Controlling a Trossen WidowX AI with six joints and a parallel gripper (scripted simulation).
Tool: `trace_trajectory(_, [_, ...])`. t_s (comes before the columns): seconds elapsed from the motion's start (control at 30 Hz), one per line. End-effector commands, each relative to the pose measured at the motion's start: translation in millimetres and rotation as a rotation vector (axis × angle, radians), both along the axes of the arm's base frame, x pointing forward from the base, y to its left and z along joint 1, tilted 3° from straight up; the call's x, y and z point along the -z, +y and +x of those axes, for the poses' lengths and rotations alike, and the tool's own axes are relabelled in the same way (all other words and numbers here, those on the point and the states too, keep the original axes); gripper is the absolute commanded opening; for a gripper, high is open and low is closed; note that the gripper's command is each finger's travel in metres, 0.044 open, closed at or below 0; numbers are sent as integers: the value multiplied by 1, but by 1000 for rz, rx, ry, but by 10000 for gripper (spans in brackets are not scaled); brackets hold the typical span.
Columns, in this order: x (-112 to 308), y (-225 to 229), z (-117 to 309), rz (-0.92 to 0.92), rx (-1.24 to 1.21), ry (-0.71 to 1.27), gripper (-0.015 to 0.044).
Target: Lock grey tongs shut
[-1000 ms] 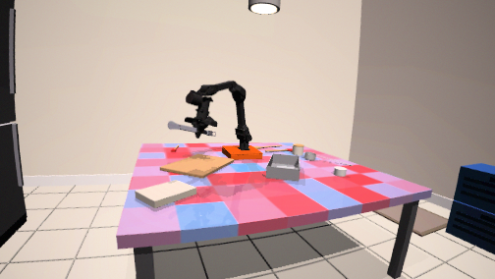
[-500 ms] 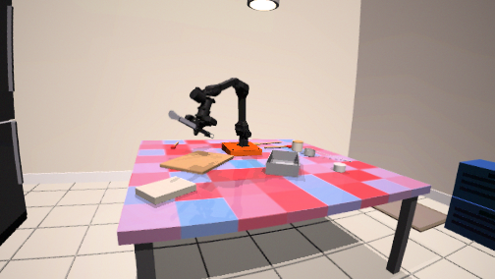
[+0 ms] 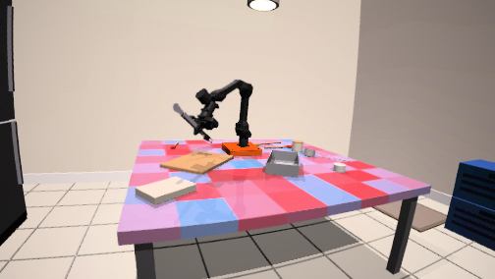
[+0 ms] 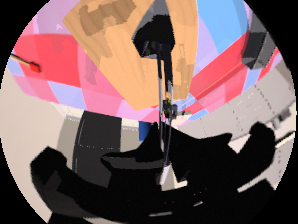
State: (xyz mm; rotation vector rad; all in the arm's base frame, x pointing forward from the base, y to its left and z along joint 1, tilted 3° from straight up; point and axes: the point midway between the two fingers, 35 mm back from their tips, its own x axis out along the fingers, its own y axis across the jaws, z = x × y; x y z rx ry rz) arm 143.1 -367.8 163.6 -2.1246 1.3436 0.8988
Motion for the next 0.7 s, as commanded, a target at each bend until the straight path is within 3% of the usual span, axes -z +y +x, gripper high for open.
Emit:
trace_trajectory(0.0, [-3,2,0,-65,1,-36,-150])
trace_trajectory(0.67, [-6,25,-9,-330,3,-156,-150])
